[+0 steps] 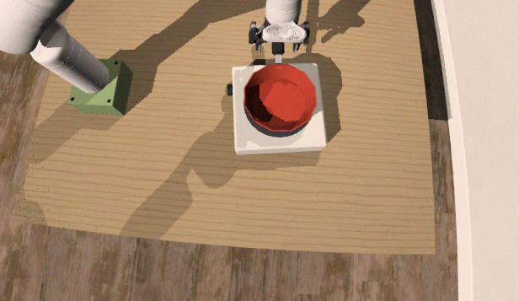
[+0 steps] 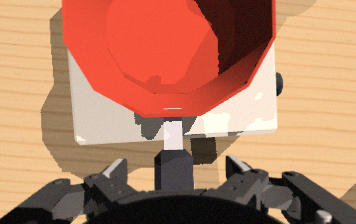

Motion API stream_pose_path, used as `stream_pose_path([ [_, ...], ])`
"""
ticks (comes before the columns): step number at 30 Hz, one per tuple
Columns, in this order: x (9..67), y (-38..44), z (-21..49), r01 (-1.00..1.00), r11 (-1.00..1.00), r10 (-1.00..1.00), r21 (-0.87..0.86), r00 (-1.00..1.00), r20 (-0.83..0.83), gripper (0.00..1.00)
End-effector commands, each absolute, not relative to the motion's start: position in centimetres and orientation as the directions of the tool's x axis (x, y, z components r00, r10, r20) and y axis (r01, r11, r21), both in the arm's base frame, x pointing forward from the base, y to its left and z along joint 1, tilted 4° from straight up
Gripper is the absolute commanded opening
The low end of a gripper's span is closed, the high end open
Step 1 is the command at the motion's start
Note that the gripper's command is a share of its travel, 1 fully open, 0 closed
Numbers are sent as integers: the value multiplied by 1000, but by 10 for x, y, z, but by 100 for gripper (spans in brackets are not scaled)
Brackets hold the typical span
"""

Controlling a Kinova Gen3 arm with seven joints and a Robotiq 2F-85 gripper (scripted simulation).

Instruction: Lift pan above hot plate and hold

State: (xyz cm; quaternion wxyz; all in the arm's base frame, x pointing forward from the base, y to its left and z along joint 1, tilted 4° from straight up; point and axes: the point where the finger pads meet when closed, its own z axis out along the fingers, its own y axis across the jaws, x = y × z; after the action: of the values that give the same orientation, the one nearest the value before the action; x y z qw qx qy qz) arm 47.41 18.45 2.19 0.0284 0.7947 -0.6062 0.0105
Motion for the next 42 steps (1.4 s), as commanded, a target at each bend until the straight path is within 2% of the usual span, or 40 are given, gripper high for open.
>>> stream_pose_path([
  [1,474,185,22,-964,-264,-963,32,266,51,100],
  [6,474,185,22,-964,-264,-963,32,266,51,100],
  [7,474,185,22,-964,-264,-963,32,266,51,0],
  [42,474,185,22,-964,-264,-963,32,266,51,0],
])
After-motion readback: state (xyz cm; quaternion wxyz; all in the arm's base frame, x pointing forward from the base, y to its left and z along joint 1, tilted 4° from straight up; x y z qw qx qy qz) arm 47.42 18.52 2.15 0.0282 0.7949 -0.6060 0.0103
